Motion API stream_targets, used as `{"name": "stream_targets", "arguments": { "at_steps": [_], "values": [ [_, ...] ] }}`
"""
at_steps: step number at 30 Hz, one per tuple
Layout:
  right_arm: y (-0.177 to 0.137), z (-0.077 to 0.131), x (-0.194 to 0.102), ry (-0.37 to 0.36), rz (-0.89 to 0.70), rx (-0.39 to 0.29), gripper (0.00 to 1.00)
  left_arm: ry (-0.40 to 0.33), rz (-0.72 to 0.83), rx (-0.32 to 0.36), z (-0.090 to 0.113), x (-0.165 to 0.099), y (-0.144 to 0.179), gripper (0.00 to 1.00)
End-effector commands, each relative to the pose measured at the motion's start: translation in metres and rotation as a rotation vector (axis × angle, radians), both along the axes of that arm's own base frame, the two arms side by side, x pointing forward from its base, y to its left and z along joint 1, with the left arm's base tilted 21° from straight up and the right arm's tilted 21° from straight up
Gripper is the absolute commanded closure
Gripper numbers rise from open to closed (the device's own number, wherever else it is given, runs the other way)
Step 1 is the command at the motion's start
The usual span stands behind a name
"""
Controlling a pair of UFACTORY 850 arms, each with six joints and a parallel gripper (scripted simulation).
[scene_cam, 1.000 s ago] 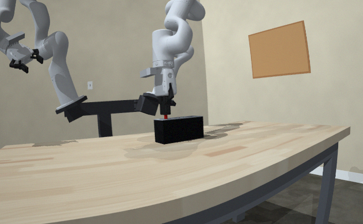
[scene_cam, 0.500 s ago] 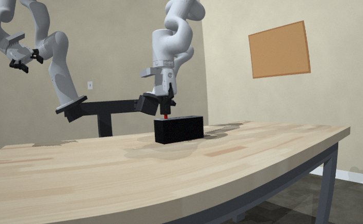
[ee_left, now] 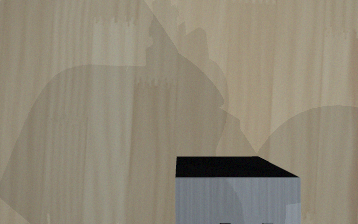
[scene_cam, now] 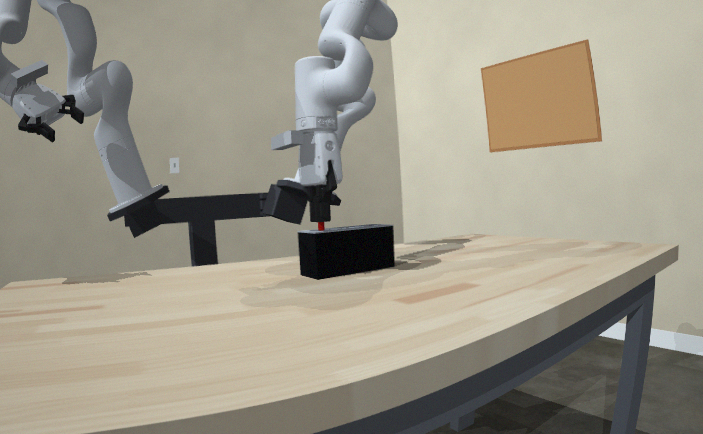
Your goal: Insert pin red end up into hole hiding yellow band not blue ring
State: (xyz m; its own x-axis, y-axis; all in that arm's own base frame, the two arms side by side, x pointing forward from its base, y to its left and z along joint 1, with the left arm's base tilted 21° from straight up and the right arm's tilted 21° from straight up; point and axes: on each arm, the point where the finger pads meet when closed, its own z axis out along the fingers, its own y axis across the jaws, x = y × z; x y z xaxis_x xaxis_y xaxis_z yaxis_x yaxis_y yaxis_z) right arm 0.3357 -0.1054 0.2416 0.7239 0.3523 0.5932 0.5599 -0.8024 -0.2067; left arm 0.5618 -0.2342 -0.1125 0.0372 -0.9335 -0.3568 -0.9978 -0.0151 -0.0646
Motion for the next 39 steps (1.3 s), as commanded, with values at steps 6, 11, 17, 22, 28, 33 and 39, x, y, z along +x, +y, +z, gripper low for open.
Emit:
{"name": "stream_targets", "arguments": {
  "at_steps": [6, 11, 17, 22, 28, 33, 39],
  "values": [
    [-0.0002, 0.0005, 0.0004, -0.001, 0.0, -0.001, 0.0, -0.001, 0.0, -0.001, -0.0035, 0.0018, 0.0014, 1.0],
    [-0.0002, 0.0005, 0.0004, -0.001, 0.0, -0.001, 0.0, -0.001, 0.0, -0.001, -0.0035, 0.0018, 0.0014, 1.0],
    [-0.0002, 0.0005, 0.0004, -0.001, 0.0, -0.001, 0.0, -0.001, 0.0, -0.001, -0.0032, 0.001, 0.0, 1.0],
    [-0.0002, 0.0005, 0.0004, -0.001, 0.0, -0.001, 0.0, -0.001, 0.0, -0.001, -0.0032, 0.001, 0.0, 1.0],
    [-0.0002, 0.0005, 0.0004, -0.001, 0.0, -0.001, 0.0, -0.001, 0.0, -0.001, -0.0032, 0.001, 0.0, 1.0],
    [-0.0002, 0.0005, 0.0004, -0.001, 0.0, -0.001, 0.0, -0.001, 0.0, -0.001, -0.0032, 0.001, 0.0, 1.0],
    [-0.0002, 0.0005, 0.0004, -0.001, 0.0, -0.001, 0.0, -0.001, 0.0, 0.0, -0.0076, 0.0024, 0.002, 1.0]
  ]
}}
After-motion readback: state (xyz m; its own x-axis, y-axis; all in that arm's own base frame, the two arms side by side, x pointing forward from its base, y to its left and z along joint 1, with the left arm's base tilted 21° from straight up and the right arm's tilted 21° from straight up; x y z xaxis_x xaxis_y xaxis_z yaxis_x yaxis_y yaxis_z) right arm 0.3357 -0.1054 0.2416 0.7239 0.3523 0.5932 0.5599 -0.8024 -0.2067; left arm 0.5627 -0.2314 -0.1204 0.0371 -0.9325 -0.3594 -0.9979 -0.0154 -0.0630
